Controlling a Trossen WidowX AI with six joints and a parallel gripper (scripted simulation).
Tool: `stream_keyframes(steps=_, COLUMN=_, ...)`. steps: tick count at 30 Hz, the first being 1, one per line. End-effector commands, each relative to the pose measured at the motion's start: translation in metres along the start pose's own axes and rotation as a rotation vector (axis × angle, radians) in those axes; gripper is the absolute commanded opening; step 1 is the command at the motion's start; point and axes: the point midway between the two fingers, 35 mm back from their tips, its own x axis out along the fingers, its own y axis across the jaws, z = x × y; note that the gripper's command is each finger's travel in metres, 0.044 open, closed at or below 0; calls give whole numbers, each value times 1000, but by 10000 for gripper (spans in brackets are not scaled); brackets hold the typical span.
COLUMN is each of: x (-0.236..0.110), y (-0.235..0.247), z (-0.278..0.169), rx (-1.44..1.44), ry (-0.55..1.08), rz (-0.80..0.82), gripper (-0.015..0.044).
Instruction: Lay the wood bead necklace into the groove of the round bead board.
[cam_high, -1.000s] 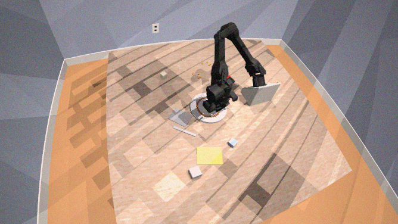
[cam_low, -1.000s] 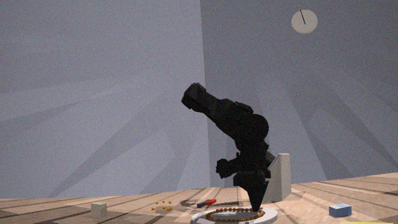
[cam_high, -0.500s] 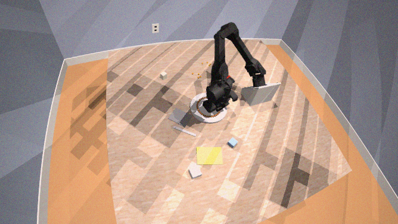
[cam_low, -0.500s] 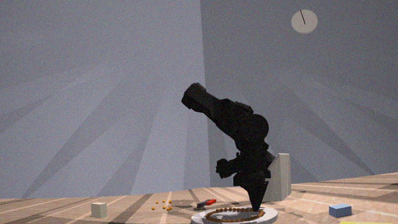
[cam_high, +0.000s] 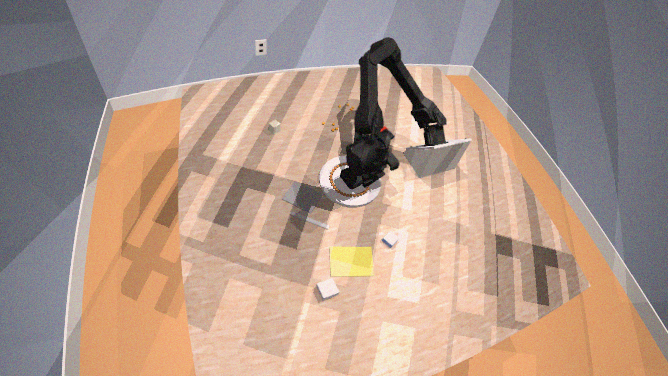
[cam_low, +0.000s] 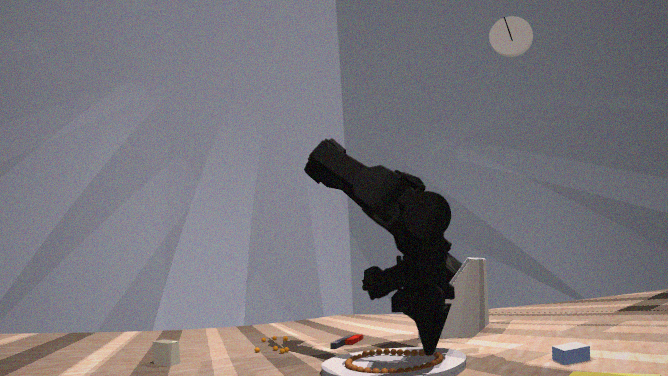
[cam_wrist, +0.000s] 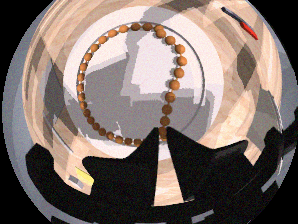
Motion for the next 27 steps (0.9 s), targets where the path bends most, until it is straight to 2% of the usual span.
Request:
stream_keyframes(steps=1, x=0, y=0, z=0, rx=1, ry=0, rz=1, gripper=0)
stream_keyframes(steps=27, x=-6, y=-12, z=-5, rx=-8, ry=-3, rz=-4, gripper=0)
